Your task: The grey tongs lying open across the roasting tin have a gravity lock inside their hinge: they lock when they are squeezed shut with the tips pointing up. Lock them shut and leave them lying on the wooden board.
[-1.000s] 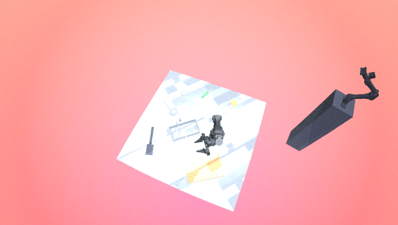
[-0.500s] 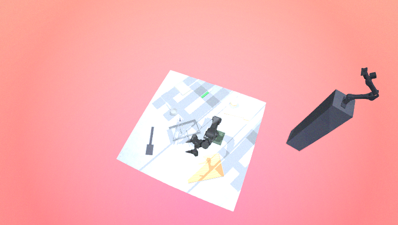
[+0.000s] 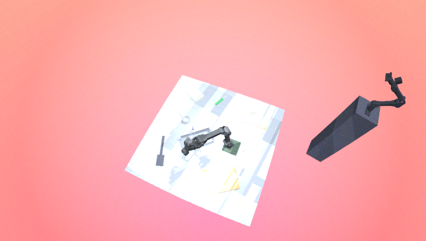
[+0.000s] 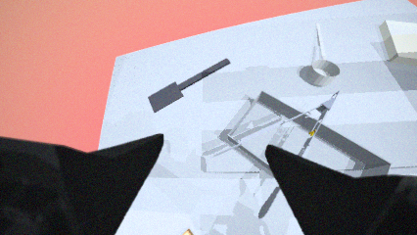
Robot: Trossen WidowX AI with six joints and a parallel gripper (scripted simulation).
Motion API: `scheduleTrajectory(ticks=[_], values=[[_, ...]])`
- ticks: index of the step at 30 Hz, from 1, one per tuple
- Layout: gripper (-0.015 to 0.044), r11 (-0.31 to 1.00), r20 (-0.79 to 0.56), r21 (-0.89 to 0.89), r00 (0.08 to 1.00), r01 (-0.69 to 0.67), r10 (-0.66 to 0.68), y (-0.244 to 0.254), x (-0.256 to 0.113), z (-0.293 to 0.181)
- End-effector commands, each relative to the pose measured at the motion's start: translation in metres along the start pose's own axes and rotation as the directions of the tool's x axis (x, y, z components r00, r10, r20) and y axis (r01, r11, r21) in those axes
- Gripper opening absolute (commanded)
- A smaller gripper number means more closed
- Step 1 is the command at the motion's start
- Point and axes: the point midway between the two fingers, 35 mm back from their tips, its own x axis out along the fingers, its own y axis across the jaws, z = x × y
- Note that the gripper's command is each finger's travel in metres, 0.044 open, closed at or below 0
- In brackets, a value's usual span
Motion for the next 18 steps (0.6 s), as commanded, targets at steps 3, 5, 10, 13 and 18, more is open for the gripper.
scheduleTrajectory(ticks=[3,5,10,13,18], values=[[0.044,0.939,-0.225,0.245,0.956,0.242,-0.188,-0.069,0.066,0.019],[0.044,0.889,-0.312,0.321,0.923,0.326,-0.225,-0.094,0.082,0.023],[0.044,0.71,-0.515,0.482,0.822,0.513,-0.244,-0.153,0.111,0.028],[0.044,0.643,-0.57,0.519,0.788,0.564,-0.231,-0.169,0.116,0.028],[0.044,0.643,-0.57,0.519,0.788,0.564,-0.231,-0.171,0.116,0.028]])
